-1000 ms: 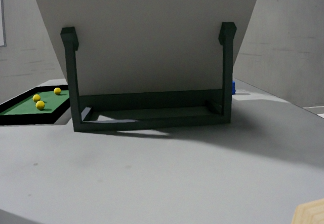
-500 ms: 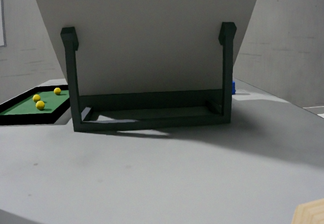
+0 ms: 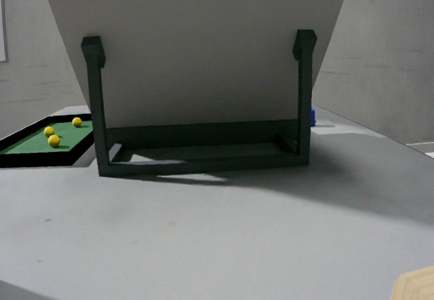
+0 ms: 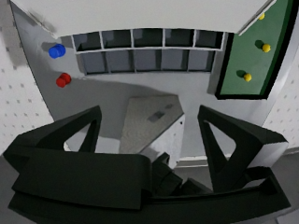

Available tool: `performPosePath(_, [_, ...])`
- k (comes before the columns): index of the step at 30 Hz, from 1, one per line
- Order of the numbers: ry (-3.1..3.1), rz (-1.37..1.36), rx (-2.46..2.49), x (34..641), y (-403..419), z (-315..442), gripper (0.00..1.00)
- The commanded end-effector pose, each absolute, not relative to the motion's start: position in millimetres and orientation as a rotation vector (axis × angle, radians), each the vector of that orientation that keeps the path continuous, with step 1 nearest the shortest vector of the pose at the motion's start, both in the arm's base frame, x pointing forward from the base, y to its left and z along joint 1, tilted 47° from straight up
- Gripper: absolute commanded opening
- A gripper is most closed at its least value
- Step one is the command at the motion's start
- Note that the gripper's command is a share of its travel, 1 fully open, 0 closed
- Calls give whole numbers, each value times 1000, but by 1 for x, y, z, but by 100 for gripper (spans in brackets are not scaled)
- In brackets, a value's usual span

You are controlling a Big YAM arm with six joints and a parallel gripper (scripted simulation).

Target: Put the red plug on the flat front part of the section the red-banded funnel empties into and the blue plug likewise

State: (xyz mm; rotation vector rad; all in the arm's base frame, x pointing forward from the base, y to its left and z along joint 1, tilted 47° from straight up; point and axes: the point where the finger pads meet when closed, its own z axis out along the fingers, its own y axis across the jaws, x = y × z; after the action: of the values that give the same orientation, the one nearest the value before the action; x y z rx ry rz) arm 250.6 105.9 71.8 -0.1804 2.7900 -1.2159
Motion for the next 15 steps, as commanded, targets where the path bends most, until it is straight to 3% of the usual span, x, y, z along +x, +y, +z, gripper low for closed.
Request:
performPosePath(1, [2773,-1139,-216,265,128,78,100])
performPosePath(15, [2757,-1124,-219,268,132,83,100])
